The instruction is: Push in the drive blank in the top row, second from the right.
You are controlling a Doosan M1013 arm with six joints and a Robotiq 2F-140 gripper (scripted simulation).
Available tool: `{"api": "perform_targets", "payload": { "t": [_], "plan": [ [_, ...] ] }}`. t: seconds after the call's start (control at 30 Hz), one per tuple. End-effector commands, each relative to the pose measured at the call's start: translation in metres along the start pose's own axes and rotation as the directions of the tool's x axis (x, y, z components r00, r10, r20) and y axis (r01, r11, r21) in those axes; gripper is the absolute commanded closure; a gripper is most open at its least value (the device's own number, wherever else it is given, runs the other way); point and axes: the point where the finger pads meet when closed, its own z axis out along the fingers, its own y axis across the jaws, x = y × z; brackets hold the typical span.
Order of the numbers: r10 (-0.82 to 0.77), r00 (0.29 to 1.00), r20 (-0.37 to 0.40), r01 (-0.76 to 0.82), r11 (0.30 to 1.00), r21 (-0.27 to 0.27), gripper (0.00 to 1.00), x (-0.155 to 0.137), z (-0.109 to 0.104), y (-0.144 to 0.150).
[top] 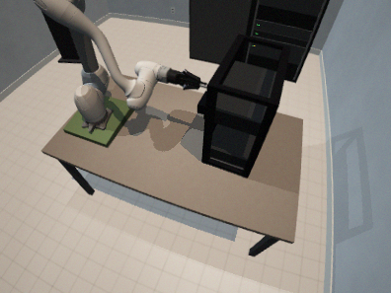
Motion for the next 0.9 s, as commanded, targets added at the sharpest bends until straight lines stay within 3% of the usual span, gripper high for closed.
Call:
{"api": "perform_targets", "payload": {
  "t": [0.0, 0.87],
  "plan": [
    [0.000, 1.000, -0.002, 0.000, 1.000, 0.002, 1.00, 0.0008, 0.0057, -0.0012],
    [0.000, 1.000, -0.002, 0.000, 1.000, 0.002, 1.00, 0.0009, 0.0087, -0.0016]
  ]
}}
